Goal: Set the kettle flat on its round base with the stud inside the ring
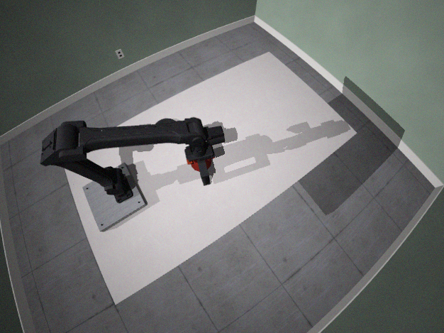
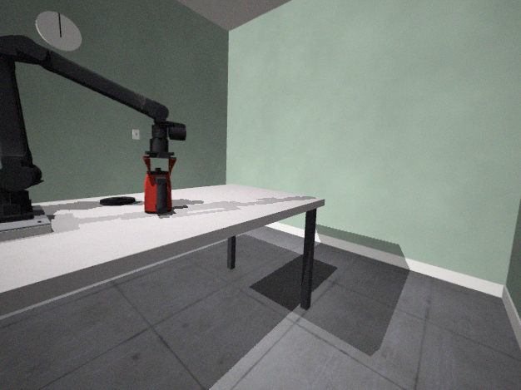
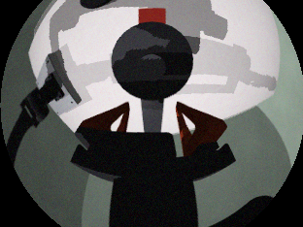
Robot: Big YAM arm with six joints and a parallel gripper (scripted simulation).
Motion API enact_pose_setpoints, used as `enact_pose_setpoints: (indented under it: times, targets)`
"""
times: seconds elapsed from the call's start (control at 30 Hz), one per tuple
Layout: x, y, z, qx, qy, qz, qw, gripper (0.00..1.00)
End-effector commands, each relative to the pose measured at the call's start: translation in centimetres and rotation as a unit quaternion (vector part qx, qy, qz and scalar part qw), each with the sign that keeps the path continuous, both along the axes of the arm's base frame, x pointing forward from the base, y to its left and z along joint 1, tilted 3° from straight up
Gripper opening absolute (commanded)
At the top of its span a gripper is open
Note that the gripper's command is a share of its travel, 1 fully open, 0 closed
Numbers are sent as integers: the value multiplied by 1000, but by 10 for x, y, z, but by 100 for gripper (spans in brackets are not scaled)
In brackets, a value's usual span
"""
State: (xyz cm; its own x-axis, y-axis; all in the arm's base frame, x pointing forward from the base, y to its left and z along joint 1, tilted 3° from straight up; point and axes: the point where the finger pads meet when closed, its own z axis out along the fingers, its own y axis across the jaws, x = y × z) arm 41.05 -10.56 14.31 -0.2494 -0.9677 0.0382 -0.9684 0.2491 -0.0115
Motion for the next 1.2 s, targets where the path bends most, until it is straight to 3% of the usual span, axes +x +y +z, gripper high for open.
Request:
enact_pose_setpoints:
  times: [0.0, 1.17]
  targets:
    - [24, -5, 22, -7, -33, 0, 999, 74]
    - [18, -3, 20, -6, -30, 0, 1000, 74]
